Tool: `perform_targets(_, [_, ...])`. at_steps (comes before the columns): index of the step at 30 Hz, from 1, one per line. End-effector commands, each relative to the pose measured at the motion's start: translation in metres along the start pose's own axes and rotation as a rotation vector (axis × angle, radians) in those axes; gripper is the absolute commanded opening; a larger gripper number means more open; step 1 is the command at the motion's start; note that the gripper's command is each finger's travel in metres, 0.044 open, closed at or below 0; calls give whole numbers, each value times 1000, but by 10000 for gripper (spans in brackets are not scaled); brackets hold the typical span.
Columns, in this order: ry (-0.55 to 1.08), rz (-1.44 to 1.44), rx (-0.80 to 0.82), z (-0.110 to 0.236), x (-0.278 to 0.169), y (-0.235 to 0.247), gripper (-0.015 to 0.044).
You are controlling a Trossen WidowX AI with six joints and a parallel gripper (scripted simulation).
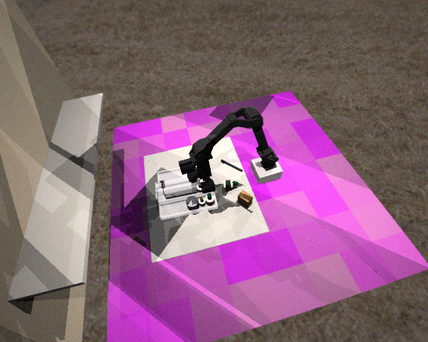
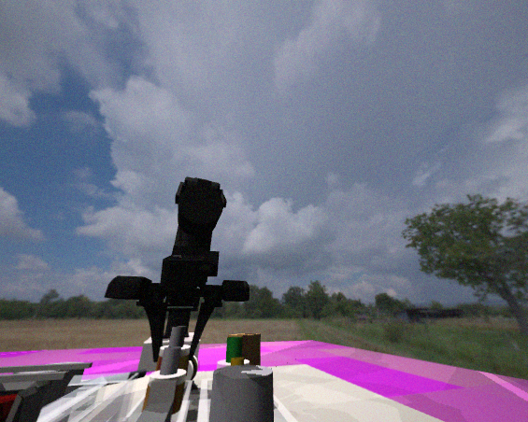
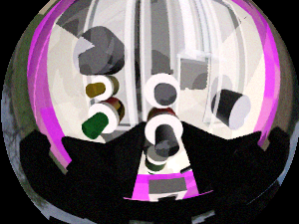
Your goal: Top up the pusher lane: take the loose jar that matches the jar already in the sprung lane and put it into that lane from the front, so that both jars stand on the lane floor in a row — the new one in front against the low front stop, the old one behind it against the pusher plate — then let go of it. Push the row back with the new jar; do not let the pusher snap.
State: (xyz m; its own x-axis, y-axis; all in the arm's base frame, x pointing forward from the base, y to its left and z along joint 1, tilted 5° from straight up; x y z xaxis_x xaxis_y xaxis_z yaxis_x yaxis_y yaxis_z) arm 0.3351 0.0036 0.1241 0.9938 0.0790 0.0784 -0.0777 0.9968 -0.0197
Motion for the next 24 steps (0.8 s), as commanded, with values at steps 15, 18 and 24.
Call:
perform_targets(15, [-33, 1, -1, 4, 9, -1, 0])
perform_targets(18, [-33, 1, -1, 4, 10, -2, 0])
perform_targets(24, [-33, 1, -1, 3, 10, -2, 0])
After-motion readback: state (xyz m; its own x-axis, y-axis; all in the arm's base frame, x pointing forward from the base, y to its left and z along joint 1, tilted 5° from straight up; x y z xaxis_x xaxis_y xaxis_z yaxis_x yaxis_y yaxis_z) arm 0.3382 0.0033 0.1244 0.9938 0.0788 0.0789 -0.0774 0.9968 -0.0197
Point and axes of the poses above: the point midway between the two fingers, 35 mm back from their tips, its own z axis back along the fingers, its own y axis across the jaws, x = y × z, the point moved 6 cm from there along z, back along the fingers, and after that the axes turned 11 degrees about z, right-handed, at the moved point
